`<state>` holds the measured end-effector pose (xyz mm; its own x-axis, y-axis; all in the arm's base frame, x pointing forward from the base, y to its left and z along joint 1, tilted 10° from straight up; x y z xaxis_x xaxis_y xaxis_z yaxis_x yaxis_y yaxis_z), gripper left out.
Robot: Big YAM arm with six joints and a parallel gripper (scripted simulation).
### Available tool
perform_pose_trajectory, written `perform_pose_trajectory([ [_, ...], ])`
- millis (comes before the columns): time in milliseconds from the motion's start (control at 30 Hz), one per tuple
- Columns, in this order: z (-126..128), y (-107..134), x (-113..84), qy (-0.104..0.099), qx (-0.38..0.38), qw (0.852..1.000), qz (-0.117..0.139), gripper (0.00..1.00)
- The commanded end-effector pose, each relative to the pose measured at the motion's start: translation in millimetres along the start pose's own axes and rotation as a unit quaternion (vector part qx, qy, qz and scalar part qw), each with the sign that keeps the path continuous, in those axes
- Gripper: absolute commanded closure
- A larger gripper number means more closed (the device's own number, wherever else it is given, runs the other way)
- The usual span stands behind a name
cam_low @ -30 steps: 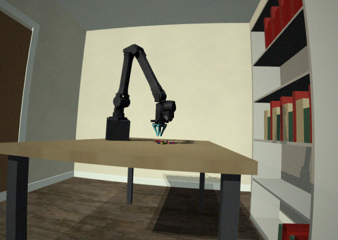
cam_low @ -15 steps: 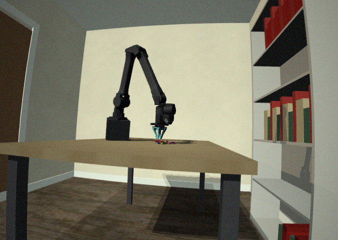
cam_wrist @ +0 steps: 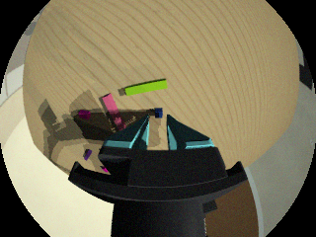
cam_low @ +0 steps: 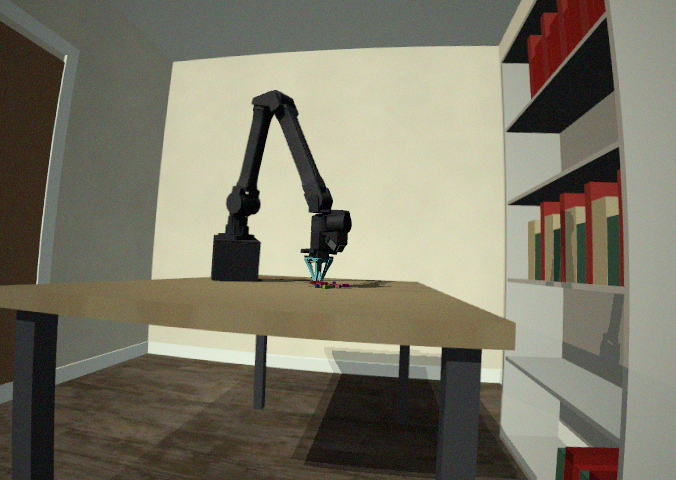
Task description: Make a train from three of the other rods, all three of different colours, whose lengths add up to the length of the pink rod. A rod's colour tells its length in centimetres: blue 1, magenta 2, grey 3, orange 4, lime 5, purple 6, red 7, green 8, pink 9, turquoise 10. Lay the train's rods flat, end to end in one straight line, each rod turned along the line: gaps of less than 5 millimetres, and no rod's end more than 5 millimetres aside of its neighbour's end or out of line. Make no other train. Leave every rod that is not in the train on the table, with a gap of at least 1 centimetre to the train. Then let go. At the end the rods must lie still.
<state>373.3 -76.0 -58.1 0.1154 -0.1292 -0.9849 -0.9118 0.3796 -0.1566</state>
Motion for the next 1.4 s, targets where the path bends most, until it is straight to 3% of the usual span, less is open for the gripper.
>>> perform_pose_trajectory([
  [0,-3.6,-8.6,-0.2,-0.002,0.002,1.0,-0.008,0.77],
  [1367,-4.4,-5.2,-0.4,-0.002,0.003,1.0,-0.008,0.77],
])
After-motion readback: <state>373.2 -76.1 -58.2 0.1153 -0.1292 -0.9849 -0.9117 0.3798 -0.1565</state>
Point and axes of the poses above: the point where the finger pads meet when closed, its own x axis out along the fingers, its own z axis across the jaws, y = z × x, the point moved 2 cm from there along -x, back along the fingers, and after that the axes turned 5 degrees about -x, right-handed, at the moved point
